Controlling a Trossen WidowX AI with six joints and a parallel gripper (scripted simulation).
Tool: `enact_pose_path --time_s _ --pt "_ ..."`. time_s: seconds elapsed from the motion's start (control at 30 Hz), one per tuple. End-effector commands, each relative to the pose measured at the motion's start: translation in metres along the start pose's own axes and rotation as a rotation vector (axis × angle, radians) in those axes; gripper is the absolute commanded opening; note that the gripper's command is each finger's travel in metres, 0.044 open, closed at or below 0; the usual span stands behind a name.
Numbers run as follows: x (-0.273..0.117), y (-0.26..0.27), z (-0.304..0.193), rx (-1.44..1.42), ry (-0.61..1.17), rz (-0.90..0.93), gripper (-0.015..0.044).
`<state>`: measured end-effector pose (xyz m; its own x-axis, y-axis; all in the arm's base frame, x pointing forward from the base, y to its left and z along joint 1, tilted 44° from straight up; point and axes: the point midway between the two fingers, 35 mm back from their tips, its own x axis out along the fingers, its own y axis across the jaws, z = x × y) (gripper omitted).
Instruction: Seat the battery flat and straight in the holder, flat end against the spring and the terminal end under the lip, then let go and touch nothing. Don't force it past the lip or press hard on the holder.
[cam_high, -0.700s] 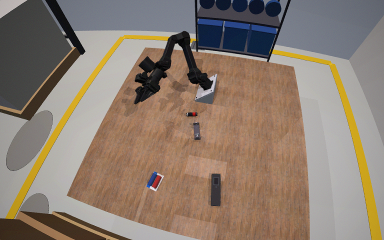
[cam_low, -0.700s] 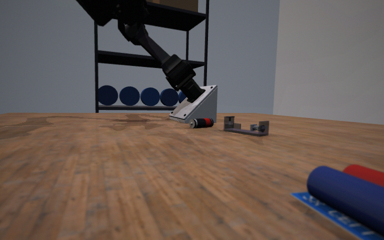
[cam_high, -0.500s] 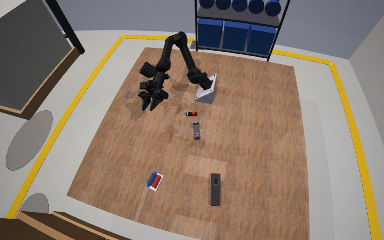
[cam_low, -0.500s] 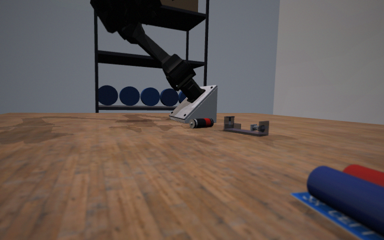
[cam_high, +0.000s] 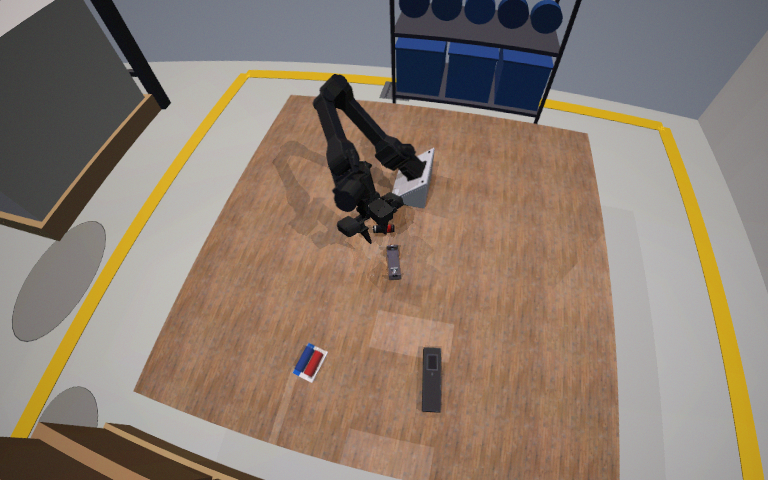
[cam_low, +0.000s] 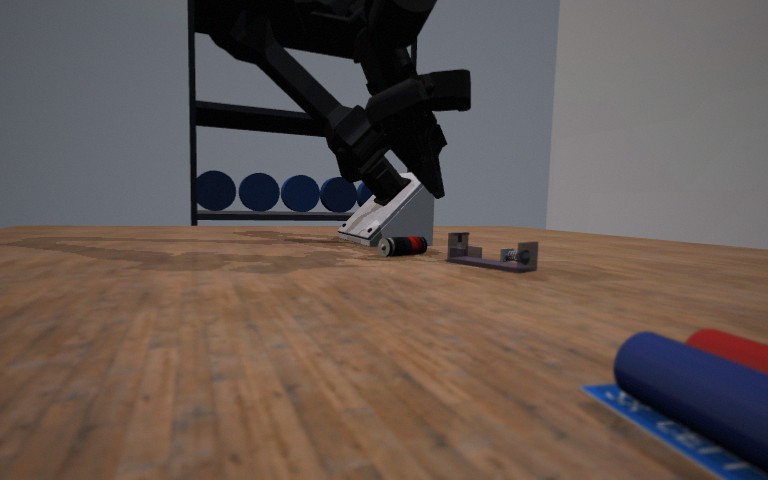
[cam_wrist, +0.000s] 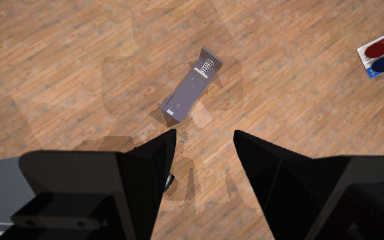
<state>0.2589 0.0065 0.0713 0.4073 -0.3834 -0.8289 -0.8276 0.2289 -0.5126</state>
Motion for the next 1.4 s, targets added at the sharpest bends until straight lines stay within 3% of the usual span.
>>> enact_pose_path --time_s 0.0,0.6,1.37 --pt "0.001 0.058 -0.039 -0.857 0.333 0.284 0.0244" --pt "0.002 0.059 -0.041 -0.882 0.341 0.293 0.0244" --pt "0.035 0.063 -0.055 -0.882 0.340 0.292 0.0244"
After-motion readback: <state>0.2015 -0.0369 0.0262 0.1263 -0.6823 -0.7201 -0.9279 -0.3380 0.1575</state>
